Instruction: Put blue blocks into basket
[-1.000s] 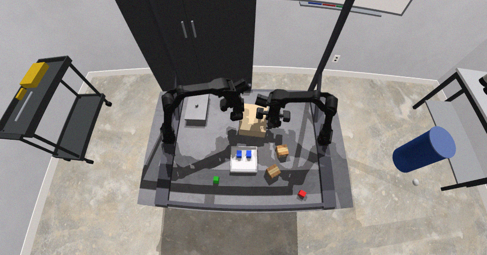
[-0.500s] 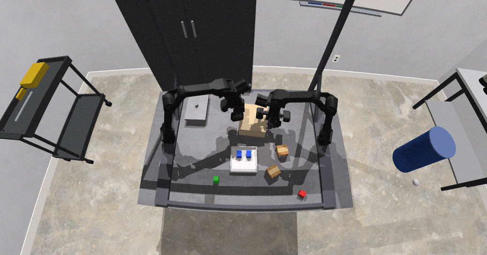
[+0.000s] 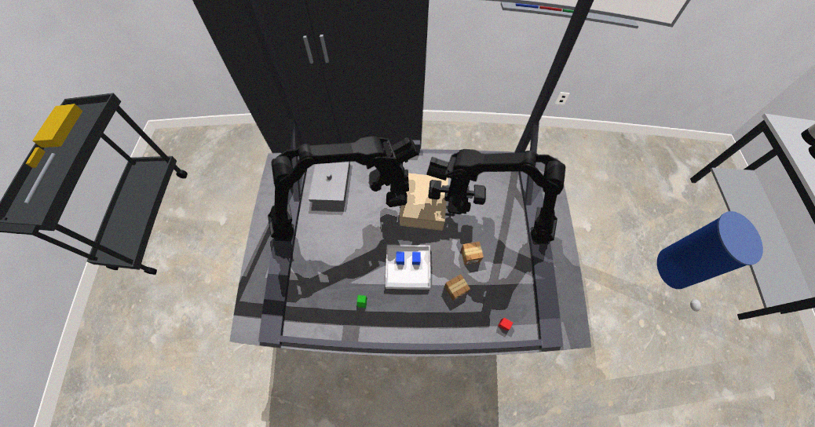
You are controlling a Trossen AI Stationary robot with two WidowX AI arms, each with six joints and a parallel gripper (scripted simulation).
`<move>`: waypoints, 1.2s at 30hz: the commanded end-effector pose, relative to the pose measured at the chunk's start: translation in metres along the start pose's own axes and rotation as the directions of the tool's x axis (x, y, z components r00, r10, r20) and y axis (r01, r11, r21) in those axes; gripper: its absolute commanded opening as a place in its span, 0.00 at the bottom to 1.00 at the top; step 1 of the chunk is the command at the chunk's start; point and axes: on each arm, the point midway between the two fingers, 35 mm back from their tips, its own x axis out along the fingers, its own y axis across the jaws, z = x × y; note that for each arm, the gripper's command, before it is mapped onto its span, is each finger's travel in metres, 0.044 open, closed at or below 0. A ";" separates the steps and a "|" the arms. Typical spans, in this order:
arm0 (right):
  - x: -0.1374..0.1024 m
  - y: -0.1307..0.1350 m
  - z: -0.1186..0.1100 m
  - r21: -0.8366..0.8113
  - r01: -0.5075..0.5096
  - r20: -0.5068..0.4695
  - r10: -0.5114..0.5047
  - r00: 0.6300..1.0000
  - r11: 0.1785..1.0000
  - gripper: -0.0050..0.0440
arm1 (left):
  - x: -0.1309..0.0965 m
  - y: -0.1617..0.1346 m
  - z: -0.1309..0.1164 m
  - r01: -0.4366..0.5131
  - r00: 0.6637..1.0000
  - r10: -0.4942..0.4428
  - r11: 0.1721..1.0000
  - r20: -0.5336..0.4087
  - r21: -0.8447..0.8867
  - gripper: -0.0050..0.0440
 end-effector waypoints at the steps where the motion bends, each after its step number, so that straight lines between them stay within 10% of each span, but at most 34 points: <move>1: -0.007 -0.003 -0.004 -0.006 0.015 -0.037 -0.015 0.999 1.000 0.00 | -0.010 -0.007 -0.002 0.044 0.999 -0.044 0.999 -0.009 0.005 0.00; 36: 0.053 0.002 0.030 -0.015 -0.014 0.075 0.015 0.997 1.000 0.00 | -0.010 -0.007 -0.002 0.044 0.999 -0.044 0.999 -0.009 0.005 0.00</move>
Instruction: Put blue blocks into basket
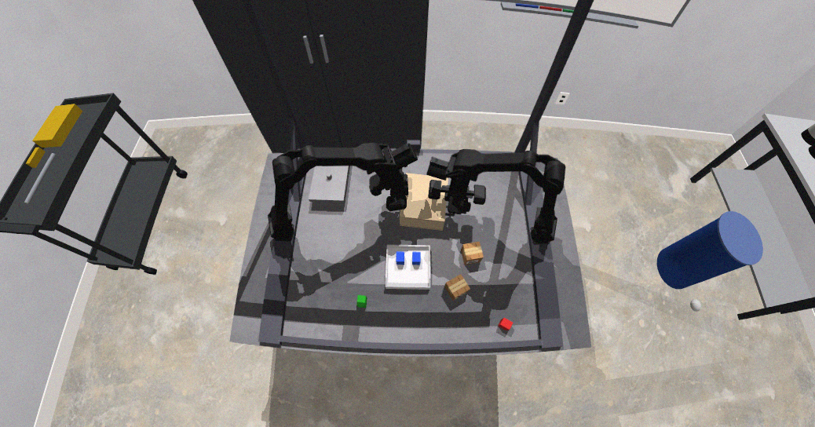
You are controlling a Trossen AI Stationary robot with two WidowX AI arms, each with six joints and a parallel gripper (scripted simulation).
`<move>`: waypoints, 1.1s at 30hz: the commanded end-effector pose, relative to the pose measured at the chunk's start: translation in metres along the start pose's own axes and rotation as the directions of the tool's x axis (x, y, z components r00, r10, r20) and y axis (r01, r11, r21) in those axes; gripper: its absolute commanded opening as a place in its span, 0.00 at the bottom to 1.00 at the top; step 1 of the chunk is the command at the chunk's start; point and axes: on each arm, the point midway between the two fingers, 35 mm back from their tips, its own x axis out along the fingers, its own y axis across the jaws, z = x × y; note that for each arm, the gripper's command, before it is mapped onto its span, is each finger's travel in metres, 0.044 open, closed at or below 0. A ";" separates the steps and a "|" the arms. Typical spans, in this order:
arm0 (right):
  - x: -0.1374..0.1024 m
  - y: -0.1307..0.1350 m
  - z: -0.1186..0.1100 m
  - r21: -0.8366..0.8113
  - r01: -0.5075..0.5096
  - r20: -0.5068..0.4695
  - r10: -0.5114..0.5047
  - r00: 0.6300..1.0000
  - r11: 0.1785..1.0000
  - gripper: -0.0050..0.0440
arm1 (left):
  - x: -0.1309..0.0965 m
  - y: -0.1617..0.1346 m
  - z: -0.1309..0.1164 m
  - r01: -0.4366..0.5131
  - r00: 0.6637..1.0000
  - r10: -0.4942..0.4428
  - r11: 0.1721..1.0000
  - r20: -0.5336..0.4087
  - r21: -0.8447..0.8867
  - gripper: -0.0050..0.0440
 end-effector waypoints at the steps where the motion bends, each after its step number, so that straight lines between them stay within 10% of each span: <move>1: 0.028 0.003 0.019 -0.011 -0.018 0.085 0.019 0.996 1.000 0.00 | -0.011 -0.007 -0.002 0.044 0.999 -0.044 0.999 -0.008 0.005 0.00; 33: 0.038 0.005 0.031 -0.017 -0.028 0.124 0.030 0.992 0.999 0.00 | -0.009 0.022 -0.001 0.030 1.000 -0.030 1.000 -0.007 0.000 0.00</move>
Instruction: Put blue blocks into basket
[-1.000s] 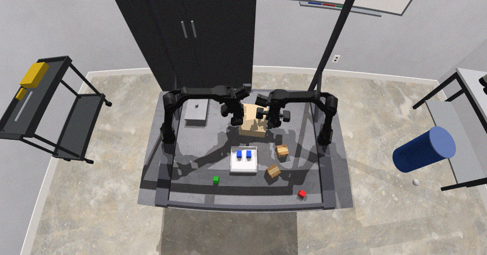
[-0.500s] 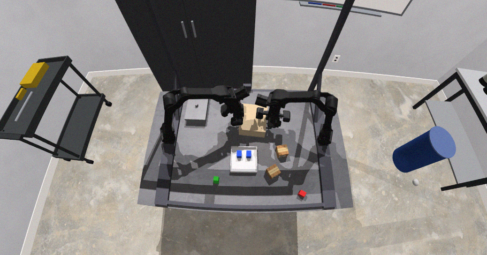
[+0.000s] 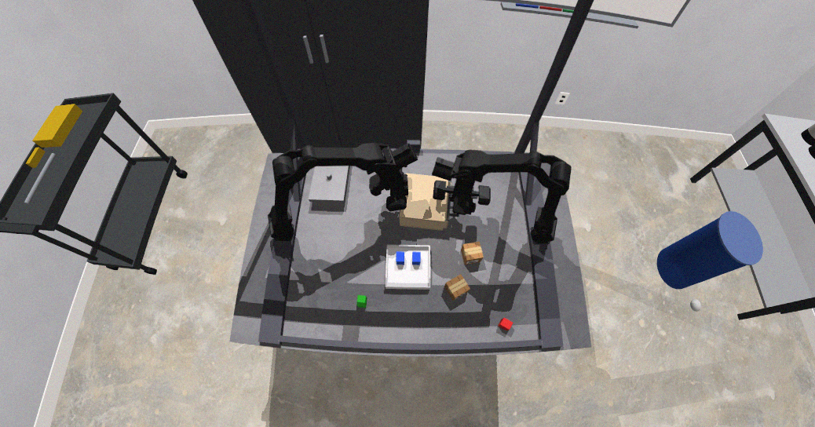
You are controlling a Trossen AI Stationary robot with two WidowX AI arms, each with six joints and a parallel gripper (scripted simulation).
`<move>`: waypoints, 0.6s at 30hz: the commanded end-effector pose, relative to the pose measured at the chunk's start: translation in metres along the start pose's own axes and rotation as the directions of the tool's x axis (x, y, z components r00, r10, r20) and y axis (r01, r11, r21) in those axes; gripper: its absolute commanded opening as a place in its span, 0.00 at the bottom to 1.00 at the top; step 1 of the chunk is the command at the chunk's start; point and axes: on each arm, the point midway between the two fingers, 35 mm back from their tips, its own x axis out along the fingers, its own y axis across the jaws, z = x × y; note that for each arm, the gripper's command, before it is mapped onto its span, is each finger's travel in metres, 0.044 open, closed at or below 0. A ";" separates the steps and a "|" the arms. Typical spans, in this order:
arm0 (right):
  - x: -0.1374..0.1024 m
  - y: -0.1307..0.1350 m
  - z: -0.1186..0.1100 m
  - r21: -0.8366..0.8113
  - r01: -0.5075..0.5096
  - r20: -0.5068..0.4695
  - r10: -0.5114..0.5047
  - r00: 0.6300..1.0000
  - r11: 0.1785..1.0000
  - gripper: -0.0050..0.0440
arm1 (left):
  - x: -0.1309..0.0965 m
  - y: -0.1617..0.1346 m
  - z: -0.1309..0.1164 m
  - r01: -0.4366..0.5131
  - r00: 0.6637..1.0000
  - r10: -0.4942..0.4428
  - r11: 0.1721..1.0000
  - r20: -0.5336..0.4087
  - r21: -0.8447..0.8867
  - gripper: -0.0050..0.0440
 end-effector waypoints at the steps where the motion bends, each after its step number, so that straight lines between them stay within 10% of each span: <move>1: 0.037 0.005 0.030 -0.017 -0.028 0.123 0.030 0.992 0.999 0.00 | -0.009 0.010 -0.002 0.021 1.000 -0.021 1.000 -0.006 0.001 0.00; 18: 0.037 0.005 0.030 -0.017 -0.028 0.123 0.030 0.992 0.999 0.00 | -0.009 0.035 -0.002 0.020 1.000 -0.020 1.000 -0.008 0.001 0.00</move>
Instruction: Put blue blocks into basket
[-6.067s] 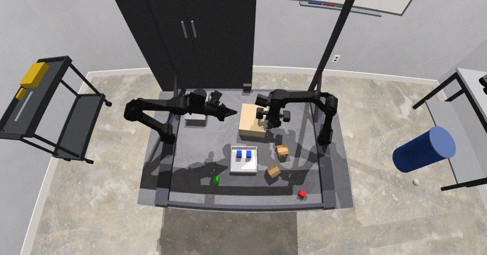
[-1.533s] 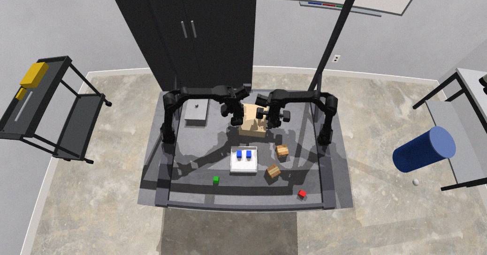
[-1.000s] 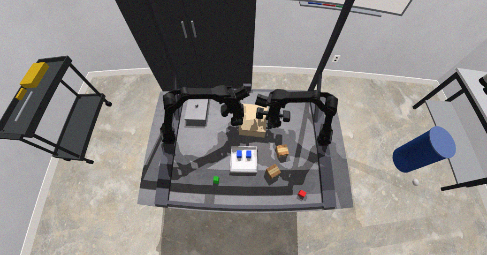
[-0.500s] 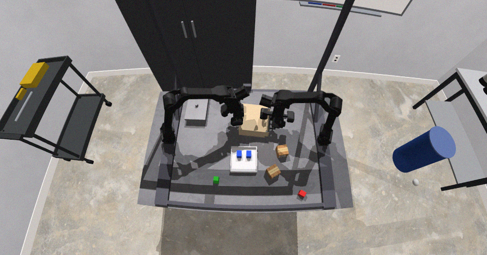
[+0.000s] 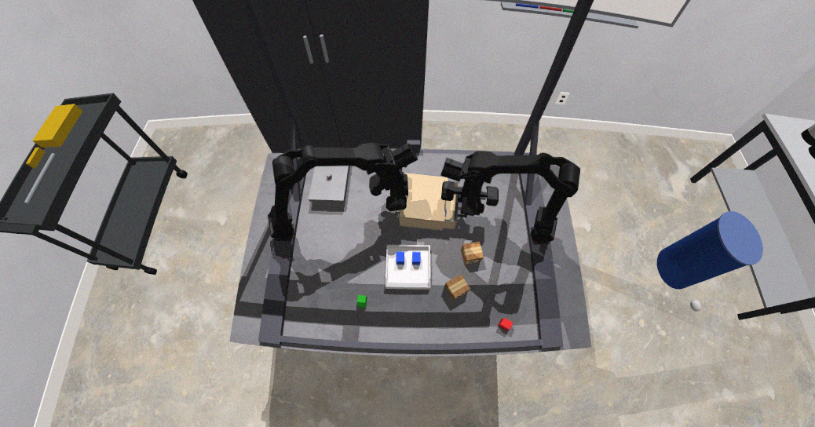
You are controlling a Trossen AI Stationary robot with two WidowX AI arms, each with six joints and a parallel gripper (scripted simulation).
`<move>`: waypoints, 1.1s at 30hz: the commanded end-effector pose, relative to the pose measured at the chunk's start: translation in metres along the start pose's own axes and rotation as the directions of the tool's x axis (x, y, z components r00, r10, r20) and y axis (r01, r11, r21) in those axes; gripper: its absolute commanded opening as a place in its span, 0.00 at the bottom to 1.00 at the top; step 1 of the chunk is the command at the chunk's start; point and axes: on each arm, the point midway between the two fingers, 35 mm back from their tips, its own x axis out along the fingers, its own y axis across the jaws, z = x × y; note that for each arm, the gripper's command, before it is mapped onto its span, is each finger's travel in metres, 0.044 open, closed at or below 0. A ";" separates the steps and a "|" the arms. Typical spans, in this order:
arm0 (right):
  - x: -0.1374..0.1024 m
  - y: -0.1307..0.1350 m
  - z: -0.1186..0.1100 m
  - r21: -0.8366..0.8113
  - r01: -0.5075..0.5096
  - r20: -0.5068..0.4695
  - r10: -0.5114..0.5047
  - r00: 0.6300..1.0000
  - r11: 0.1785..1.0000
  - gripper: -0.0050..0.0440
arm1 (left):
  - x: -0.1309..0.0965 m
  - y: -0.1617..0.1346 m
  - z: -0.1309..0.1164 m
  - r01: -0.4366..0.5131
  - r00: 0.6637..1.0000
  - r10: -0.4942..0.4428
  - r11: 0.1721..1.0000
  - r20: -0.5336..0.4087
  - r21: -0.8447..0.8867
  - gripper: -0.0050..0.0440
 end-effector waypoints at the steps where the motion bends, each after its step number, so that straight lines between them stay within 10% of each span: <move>1: 0.037 0.005 0.030 -0.017 -0.028 0.122 0.030 0.992 0.999 0.00 | -0.009 0.009 -0.002 0.023 1.000 -0.023 1.000 -0.008 0.001 0.00; 33: 0.037 0.005 0.030 -0.017 -0.028 0.122 0.030 0.992 0.999 0.00 | -0.008 0.054 -0.002 0.025 1.000 -0.025 1.000 -0.008 0.000 0.00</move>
